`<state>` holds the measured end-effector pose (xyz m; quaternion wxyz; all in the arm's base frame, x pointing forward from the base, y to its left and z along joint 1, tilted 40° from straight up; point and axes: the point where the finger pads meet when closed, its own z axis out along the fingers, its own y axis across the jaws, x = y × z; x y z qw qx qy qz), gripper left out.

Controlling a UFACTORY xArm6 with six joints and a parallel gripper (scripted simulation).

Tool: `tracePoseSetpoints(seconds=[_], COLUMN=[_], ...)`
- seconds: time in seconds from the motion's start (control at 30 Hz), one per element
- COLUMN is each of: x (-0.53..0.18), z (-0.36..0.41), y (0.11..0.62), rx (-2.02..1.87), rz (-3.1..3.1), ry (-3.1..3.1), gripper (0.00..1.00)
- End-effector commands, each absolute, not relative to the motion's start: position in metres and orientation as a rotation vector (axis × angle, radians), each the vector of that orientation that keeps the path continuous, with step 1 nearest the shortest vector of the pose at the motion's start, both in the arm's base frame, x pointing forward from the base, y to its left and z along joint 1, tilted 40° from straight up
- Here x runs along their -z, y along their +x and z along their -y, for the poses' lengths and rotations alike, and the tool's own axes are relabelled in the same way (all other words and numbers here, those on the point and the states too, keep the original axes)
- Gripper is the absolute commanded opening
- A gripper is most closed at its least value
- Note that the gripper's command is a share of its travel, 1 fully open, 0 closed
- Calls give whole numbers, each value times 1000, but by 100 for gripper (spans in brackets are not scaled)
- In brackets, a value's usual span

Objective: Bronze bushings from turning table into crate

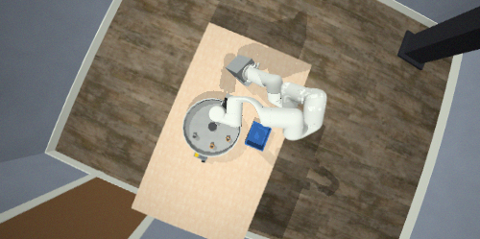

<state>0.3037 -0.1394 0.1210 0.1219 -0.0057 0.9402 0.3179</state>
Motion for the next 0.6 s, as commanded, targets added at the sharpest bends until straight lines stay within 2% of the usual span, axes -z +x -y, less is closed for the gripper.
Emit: tracePoseSetpoints(seconds=[0.0,0.57], x=[-122,-122], z=[141,141], y=[304,304], rx=[-924,-924], rz=[-2744,-2744], ry=[-17,-17], gripper=[12,13])
